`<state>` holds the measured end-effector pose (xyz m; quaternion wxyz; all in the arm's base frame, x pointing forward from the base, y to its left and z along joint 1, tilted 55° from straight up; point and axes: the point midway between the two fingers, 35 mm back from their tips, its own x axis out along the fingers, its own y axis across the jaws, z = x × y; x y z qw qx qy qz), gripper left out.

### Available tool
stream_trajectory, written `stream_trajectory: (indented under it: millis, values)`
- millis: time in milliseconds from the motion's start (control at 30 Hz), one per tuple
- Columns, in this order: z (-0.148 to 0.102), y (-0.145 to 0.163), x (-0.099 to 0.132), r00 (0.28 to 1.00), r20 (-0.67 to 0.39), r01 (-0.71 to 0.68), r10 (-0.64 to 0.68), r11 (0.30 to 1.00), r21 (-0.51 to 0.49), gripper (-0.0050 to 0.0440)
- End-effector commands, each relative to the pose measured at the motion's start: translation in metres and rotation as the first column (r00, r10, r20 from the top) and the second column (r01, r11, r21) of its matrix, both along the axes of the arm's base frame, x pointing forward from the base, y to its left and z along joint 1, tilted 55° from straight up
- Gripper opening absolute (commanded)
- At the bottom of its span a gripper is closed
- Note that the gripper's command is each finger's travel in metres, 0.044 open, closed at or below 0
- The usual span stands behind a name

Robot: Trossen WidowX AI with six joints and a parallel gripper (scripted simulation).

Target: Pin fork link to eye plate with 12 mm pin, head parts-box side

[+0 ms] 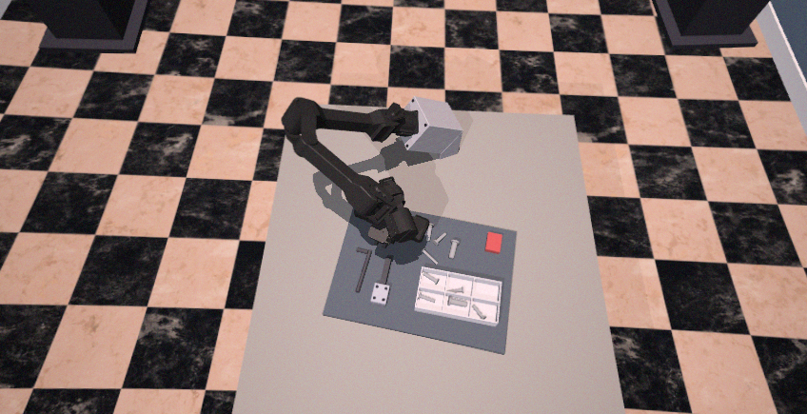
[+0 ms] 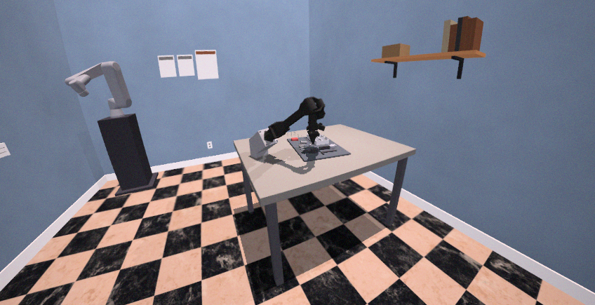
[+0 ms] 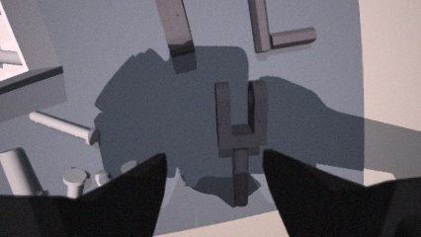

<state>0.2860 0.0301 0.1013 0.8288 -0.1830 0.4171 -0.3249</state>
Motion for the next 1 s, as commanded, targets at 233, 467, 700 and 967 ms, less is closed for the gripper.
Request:
stream_trajectory:
  millis: [233,467,700,967]
  values:
    - [0.003,-0.013,-0.001,1.0,-0.01,-0.021,0.021,1.0,-0.006,0.025]
    - [0.004,-0.024,-0.002,1.0,-0.01,-0.021,0.021,1.0,-0.006,0.025]
    - [0.004,-0.028,-0.003,1.0,-0.01,-0.021,0.021,1.0,-0.007,0.025]
    - [0.004,-0.027,-0.002,1.0,-0.011,-0.024,0.024,1.0,-0.008,0.025]
